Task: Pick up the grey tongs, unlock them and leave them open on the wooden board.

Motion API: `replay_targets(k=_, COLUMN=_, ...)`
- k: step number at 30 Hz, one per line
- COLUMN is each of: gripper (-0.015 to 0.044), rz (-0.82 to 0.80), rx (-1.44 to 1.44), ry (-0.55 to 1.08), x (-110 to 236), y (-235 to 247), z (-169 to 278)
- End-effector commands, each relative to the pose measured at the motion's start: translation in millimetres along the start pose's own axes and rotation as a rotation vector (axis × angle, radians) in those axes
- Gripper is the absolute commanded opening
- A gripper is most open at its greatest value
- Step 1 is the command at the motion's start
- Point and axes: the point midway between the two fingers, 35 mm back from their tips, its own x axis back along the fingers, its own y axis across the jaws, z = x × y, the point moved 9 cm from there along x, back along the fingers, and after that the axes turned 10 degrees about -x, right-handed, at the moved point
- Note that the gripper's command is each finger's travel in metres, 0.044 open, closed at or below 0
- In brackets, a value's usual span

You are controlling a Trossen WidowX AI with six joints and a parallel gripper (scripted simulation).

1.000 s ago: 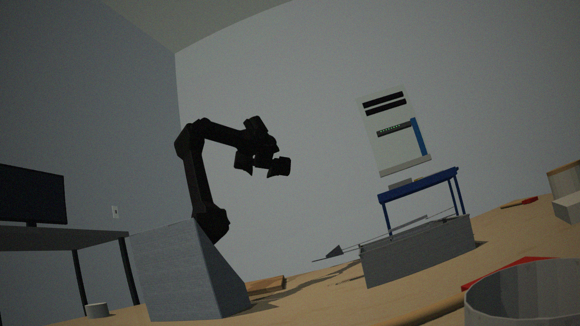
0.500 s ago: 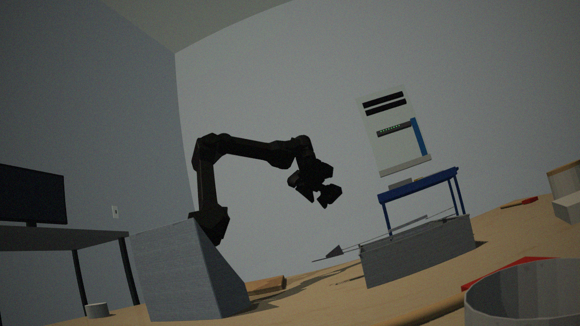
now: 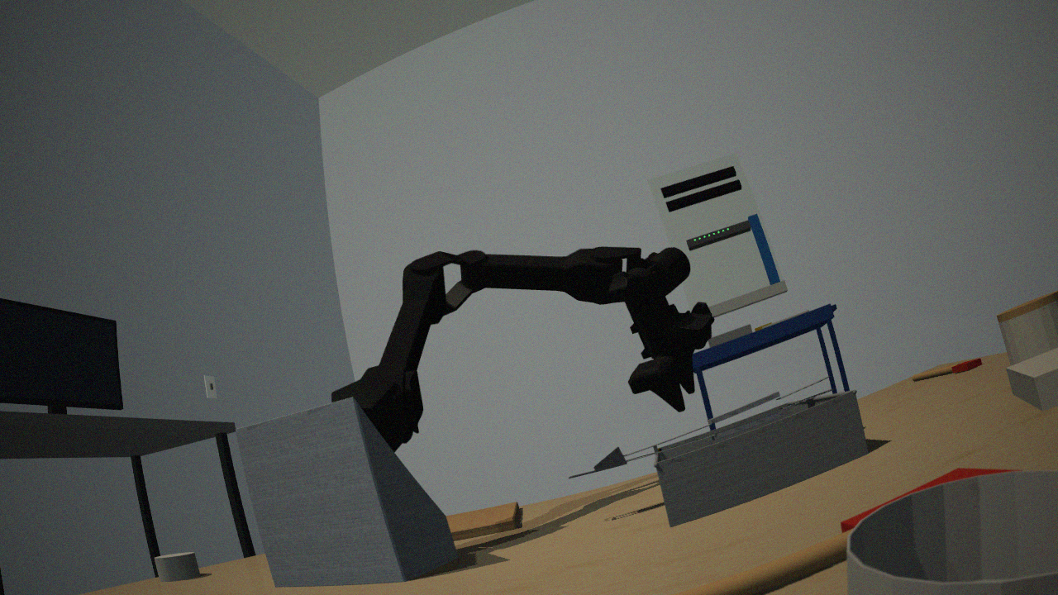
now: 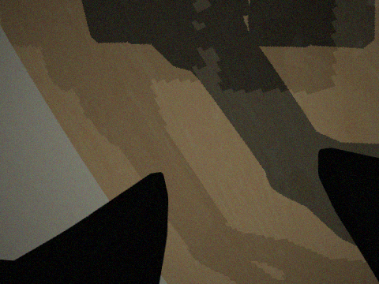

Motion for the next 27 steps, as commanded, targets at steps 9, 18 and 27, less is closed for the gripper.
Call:
replay_targets(k=9, gripper=0.0260, rz=0.132, rx=-1.296, ry=-0.177, x=65.5, y=-124.8, z=-138.8)
replay_targets(k=18, gripper=0.0260, rz=0.170, rx=-2.231, ry=-0.131, x=107.4, y=-214.7, z=-170.6)
replay_targets(k=27, gripper=0.0260, rz=0.208, rx=-2.680, ry=-0.046, x=117.1, y=-245.2, z=-178.2)
